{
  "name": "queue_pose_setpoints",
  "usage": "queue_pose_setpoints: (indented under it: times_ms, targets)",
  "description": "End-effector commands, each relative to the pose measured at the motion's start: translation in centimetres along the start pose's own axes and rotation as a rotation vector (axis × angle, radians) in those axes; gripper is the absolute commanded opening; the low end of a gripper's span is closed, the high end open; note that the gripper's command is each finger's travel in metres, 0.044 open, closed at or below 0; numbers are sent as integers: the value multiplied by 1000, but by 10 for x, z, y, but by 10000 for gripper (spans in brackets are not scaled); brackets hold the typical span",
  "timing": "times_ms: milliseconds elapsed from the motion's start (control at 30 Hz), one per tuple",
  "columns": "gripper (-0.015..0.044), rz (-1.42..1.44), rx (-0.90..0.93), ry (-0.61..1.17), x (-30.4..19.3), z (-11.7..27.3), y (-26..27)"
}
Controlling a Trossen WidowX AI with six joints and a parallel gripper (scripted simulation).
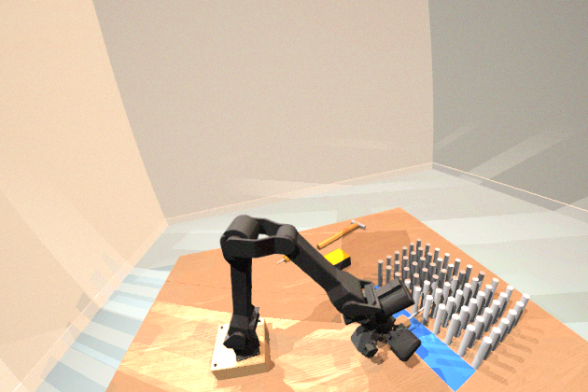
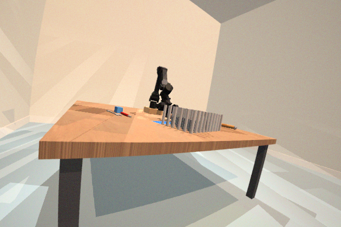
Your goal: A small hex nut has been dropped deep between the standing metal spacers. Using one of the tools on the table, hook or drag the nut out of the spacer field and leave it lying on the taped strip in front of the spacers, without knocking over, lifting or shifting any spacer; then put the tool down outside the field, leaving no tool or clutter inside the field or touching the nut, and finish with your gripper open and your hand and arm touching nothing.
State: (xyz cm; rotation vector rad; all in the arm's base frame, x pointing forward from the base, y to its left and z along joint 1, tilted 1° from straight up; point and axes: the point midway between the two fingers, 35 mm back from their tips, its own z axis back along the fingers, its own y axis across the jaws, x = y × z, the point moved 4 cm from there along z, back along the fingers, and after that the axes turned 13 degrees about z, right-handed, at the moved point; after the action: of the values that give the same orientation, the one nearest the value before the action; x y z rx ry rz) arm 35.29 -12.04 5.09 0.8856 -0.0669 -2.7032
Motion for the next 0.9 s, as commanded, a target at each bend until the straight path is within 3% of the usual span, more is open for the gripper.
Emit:
queue_pose_setpoints:
  times_ms: [0,867]
  targets:
    - [0,-3,8,5,-1,-1,1]
    - [0,-3,8,5,10,-12,-1]
